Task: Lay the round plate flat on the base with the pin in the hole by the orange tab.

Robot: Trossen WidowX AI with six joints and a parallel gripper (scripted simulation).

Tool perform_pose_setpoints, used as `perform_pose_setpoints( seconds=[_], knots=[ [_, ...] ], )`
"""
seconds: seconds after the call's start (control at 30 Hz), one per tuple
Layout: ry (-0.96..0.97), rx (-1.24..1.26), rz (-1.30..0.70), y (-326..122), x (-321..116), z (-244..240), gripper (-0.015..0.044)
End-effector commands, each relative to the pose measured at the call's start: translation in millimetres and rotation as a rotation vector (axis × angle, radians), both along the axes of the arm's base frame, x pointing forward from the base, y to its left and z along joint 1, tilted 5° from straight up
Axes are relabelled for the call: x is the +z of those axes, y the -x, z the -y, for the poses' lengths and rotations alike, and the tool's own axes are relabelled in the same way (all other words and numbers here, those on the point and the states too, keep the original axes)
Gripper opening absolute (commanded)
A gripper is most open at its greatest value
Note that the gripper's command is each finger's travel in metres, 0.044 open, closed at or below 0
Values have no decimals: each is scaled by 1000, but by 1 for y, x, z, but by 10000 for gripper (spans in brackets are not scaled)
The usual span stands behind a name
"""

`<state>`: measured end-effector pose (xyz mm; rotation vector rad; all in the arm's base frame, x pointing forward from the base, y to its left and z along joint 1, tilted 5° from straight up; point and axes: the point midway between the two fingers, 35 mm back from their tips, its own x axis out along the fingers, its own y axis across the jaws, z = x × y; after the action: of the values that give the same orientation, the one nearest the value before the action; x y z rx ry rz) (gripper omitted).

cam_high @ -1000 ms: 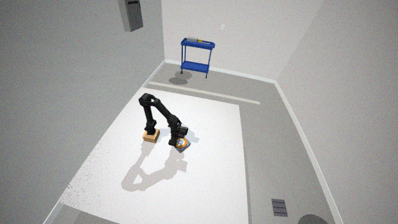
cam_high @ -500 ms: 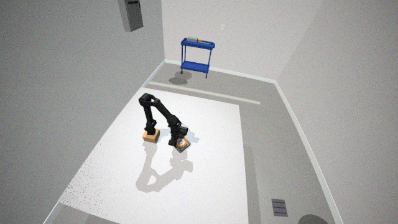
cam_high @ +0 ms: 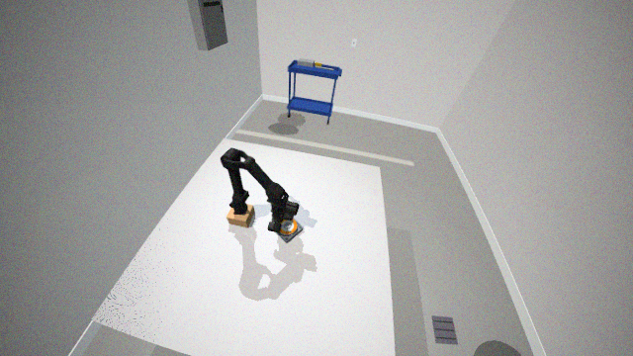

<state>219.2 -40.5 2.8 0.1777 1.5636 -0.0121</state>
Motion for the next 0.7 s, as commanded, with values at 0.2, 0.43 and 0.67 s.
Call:
perform_pose_setpoints(
  seconds=[0.2,0.43,0.67],
  knots=[
    [26,-12,-9,2,-1,7,0],
    [26,-12,-9,2,-1,7,0],
    [26,-12,-9,2,-1,8,0]
  ],
)
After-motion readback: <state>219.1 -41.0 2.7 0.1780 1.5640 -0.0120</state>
